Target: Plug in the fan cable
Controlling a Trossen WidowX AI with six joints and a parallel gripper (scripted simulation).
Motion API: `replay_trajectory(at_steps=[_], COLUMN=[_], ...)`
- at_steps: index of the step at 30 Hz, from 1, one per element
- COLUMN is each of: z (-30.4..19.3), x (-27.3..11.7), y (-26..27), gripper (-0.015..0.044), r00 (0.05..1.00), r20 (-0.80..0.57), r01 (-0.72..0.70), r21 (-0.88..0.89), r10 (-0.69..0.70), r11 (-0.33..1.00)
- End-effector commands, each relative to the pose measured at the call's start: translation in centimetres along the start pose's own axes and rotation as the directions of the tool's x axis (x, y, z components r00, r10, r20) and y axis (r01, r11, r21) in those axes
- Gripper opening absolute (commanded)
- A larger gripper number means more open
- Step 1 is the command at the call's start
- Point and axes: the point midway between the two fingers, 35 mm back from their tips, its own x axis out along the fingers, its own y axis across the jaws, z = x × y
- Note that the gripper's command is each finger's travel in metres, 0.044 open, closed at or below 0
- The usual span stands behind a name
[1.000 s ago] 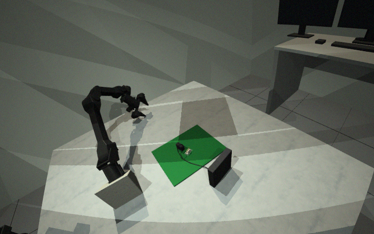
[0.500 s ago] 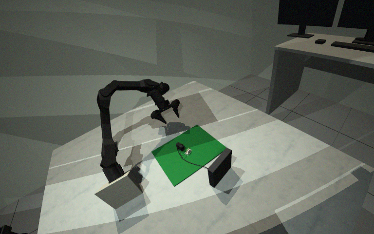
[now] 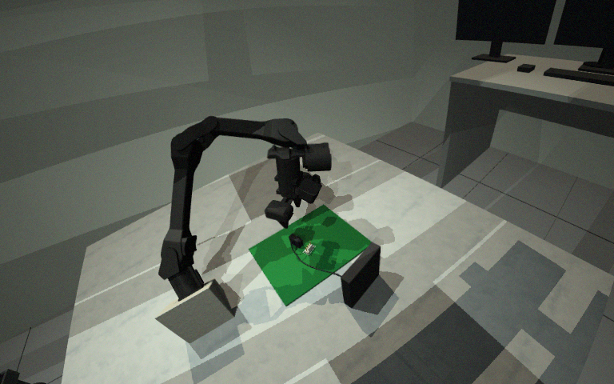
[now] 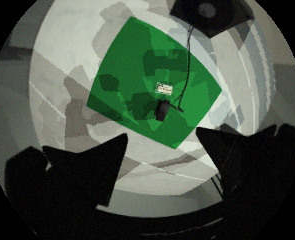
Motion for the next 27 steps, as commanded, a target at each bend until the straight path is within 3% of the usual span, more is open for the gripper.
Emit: replay_trajectory(at_steps=[1, 8, 15, 27], z=[0.7, 0.9, 1.6, 1.9], x=[-1.5, -1.4, 4.3, 5.6], y=[-2.5, -2.6, -2.3, -2.2], gripper=[0.044, 0.044, 0.044, 0.044], r00=[0.988, 0.986, 0.986, 0.986], r20=[-0.078, -0.081, -0.082, -0.082], r01=[-0.1, -0.105, -0.106, -0.106], r21=[0.348, 0.369, 0.368, 0.368], r10=[0.135, 0.144, 0.145, 0.146], r11=[0.932, 0.924, 0.924, 0.924])
